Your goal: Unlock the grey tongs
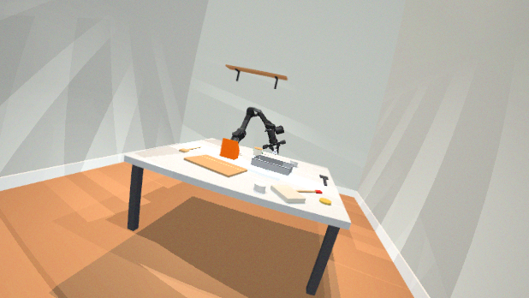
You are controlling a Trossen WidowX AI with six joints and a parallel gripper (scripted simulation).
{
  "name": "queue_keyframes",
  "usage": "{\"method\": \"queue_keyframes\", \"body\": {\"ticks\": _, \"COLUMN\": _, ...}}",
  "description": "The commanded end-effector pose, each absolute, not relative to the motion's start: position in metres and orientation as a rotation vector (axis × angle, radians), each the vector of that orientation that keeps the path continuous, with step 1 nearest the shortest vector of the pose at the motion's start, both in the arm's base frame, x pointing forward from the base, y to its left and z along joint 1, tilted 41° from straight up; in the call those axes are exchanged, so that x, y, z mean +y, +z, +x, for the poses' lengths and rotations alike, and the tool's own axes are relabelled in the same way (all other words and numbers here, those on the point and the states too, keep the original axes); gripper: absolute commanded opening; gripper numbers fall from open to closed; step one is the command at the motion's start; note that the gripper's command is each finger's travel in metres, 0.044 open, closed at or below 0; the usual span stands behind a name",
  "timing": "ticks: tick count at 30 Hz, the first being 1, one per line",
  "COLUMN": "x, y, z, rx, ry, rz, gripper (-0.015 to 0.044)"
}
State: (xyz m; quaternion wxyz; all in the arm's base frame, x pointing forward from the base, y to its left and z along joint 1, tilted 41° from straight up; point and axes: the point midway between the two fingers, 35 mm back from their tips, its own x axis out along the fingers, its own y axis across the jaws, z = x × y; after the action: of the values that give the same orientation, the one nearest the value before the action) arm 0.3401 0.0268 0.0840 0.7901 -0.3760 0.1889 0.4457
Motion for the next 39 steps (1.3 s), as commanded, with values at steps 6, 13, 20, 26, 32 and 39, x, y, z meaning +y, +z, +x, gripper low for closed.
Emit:
{"method": "queue_keyframes", "body": {"ticks": 6, "x": 0.0267, "y": 0.0833, "z": 0.3444, "rx": 0.456, "ry": 1.049, "rz": -0.811, "gripper": -0.015}}
{"method": "queue_keyframes", "body": {"ticks": 13, "x": 0.028, "y": 0.0821, "z": 0.3445, "rx": 0.505, "ry": 1.139, "rz": -0.8, "gripper": -0.015}}
{"method": "queue_keyframes", "body": {"ticks": 20, "x": 0.0296, "y": 0.0827, "z": 0.3432, "rx": 0.547, "ry": 1.232, "rz": -0.783, "gripper": -0.015}}
{"method": "queue_keyframes", "body": {"ticks": 26, "x": 0.0311, "y": 0.0847, "z": 0.3411, "rx": 0.578, "ry": 1.314, "rz": -0.763, "gripper": -0.015}}
{"method": "queue_keyframes", "body": {"ticks": 32, "x": 0.0327, "y": 0.0882, "z": 0.3383, "rx": 0.604, "ry": 1.397, "rz": -0.738, "gripper": -0.015}}
{"method": "queue_keyframes", "body": {"ticks": 39, "x": 0.0332, "y": 0.0893, "z": 0.3375, "rx": 0.61, "ry": 1.418, "rz": -0.731, "gripper": -0.015}}
